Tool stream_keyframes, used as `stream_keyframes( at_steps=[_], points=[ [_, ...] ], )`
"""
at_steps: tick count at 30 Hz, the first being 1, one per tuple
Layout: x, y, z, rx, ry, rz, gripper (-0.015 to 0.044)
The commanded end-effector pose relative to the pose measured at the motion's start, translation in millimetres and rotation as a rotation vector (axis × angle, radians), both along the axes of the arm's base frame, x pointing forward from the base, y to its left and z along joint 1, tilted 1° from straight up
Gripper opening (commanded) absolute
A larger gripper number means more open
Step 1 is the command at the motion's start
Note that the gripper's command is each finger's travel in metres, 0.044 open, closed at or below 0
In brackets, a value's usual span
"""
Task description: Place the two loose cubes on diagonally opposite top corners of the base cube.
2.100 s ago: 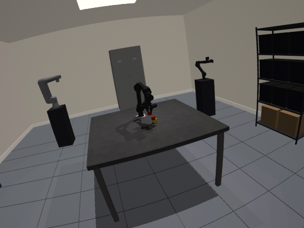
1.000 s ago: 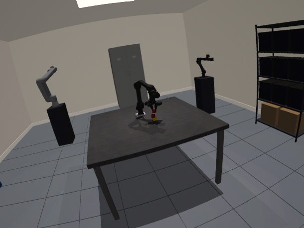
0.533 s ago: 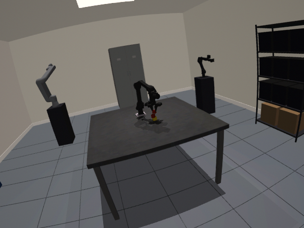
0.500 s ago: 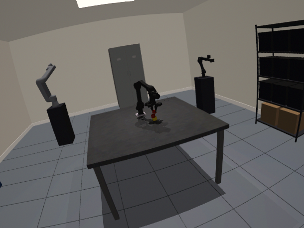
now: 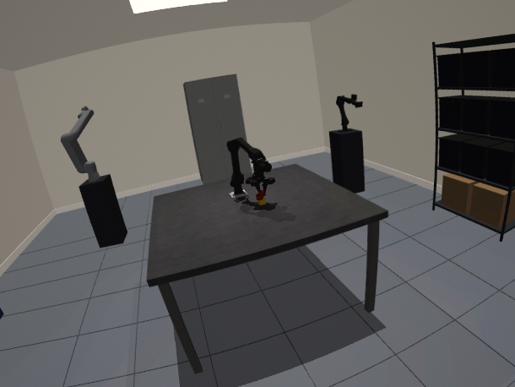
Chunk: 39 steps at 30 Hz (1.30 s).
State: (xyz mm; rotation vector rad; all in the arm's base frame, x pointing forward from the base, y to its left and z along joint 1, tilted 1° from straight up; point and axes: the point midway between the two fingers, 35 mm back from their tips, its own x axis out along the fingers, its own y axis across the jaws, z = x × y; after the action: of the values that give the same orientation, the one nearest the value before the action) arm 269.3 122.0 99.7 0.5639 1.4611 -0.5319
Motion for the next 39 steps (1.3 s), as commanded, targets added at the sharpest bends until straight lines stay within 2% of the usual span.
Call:
stream_keyframes(
  at_steps=[1, 23, 27, 39],
  points=[
    [0.2, -0.5, -3.7, -0.004, 0.002, -0.002, 0.0105],
    [0.3, -0.4, -5.2, -0.004, 0.002, -0.002, 0.0105],
    [0.3, -0.4, -5.2, -0.004, 0.002, -0.002, 0.0205],
    [-0.9, -0.2, 9.6, -0.002, 0.004, 0.0, 0.0205]
  ],
)
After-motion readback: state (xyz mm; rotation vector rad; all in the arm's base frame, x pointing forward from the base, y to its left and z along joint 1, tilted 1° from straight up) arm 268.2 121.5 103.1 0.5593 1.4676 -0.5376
